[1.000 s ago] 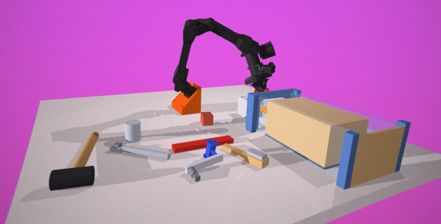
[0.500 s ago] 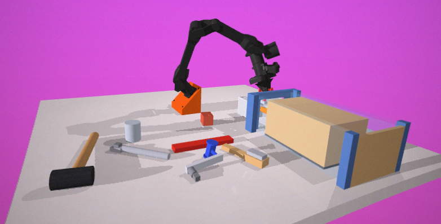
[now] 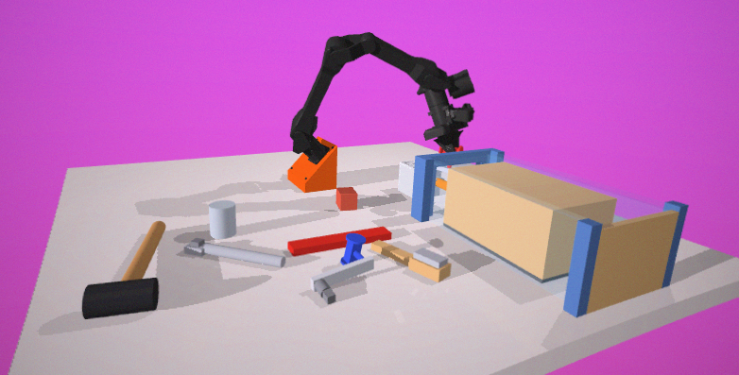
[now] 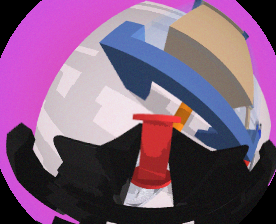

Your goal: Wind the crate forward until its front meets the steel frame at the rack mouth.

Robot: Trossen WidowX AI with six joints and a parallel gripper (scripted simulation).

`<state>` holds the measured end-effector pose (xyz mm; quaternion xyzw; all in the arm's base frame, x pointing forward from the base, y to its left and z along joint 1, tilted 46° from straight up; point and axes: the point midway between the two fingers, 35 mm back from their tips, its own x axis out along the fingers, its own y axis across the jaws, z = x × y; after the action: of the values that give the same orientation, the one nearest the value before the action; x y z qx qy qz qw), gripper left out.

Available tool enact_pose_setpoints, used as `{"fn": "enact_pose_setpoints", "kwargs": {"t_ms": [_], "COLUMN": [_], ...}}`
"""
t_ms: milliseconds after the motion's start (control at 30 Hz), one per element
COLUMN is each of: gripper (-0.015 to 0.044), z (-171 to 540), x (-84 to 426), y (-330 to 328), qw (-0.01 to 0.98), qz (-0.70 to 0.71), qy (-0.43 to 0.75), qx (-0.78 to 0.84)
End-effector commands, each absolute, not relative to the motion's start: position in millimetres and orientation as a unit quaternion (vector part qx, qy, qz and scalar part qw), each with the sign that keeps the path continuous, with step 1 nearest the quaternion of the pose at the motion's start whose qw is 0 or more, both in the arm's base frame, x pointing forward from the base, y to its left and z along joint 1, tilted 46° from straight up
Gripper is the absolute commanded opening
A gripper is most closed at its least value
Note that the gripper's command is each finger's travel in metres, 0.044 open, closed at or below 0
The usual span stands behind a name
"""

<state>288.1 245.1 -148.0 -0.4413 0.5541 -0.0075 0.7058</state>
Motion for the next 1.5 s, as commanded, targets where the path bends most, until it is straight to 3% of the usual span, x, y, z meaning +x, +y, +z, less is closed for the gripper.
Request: {"fn": "enact_pose_setpoints", "kwargs": {"t_ms": [0,1467], "gripper": [0.0000,0.0000], "z": [-158.2,-191.7], "x": [279.2,228.0], "y": [254.9,291.0], "qw": [0.704,0.705], "qz": [0.003,0.005], "qy": [0.561,0.563], "qx": [-0.434,-0.432]}}
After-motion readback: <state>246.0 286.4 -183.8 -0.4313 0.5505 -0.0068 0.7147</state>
